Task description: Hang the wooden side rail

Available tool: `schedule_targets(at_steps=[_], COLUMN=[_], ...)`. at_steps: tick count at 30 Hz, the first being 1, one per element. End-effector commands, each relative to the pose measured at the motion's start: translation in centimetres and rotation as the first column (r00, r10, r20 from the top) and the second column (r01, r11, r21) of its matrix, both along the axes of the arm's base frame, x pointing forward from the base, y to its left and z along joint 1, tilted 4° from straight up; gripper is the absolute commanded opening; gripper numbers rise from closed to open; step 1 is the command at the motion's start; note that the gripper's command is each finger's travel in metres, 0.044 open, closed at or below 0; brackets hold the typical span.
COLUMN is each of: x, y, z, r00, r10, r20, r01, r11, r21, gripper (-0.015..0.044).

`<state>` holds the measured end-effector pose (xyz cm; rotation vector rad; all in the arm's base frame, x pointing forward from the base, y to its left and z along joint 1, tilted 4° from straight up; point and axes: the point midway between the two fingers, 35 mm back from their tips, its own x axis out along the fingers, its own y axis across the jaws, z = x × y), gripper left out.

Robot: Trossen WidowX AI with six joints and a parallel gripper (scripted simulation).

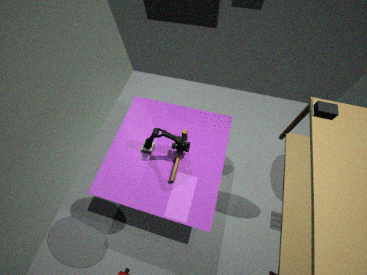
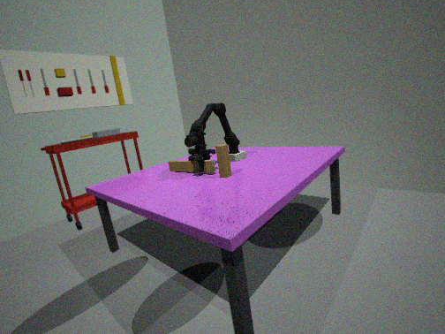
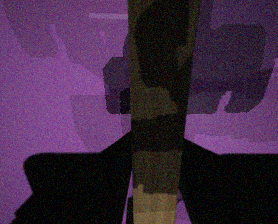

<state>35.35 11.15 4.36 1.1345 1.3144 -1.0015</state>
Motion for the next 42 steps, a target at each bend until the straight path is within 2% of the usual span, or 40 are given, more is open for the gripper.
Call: schedule_targets(at_steps=[1, 42], x=[0.23, 0.2], y=[0.0, -0.05], z=[0.49, 1.15], r00=[1.0, 1.0], r10=[0.004, 0.004], r20=[0.013, 0.013], r01=[-0.004, -0.004], r11=[1.0, 1.0], r21=[-0.001, -0.001], gripper=[0.0, 0.0])
